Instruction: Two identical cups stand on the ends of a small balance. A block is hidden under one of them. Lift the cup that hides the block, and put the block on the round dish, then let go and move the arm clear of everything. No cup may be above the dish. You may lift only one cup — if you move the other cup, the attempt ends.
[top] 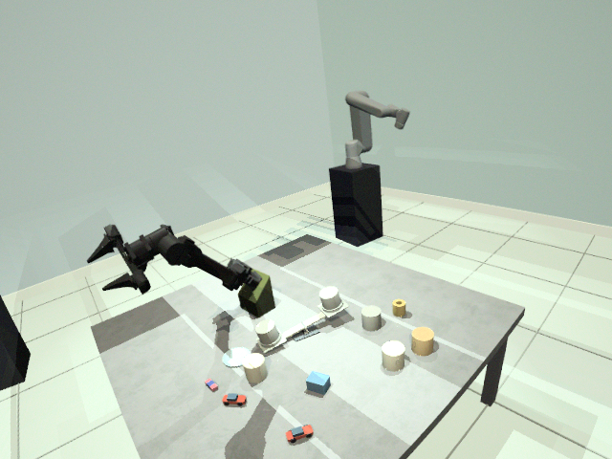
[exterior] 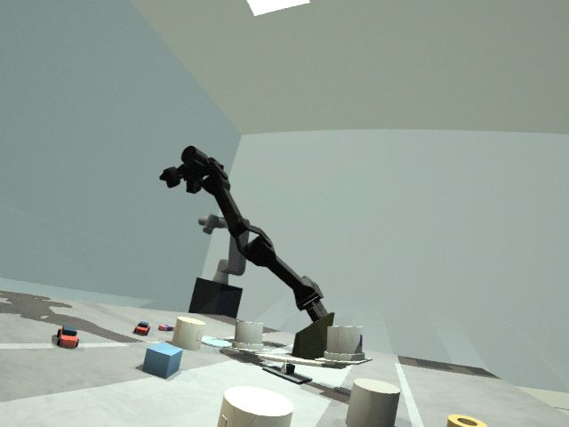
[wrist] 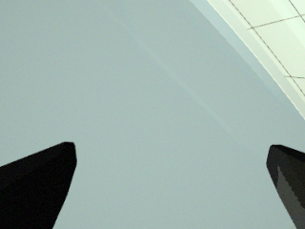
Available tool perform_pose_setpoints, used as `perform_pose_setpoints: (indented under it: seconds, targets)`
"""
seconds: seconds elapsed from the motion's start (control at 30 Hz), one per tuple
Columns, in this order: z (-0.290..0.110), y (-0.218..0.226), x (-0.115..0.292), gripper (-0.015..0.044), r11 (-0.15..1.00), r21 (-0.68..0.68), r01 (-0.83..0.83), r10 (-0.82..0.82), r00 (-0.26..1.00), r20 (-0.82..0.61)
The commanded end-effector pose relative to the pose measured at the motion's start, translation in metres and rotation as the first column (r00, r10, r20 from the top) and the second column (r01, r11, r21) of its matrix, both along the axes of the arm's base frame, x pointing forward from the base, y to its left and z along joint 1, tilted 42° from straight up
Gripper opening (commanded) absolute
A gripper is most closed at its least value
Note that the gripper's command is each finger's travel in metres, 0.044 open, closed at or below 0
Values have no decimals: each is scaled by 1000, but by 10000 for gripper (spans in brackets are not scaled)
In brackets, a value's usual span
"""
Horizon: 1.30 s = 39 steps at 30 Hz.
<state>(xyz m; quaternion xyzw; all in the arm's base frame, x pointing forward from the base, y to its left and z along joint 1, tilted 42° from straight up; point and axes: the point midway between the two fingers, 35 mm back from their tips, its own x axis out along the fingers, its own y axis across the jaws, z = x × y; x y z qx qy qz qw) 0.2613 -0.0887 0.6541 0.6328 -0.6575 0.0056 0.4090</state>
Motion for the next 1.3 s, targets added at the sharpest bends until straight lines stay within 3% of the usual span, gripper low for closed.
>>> perform_pose_setpoints:
  seconds: [0.0, 0.63, 1.27]
  targets:
    - [0, 0, -1, 426, 1000, 1, -2, 2, 1000, 4]
    - [12, 28, -55, 440, 964, -4, -266, 250, 899, 359]
    - [24, 53, -117, 440, 776, -151, -613, 520, 485, 703]
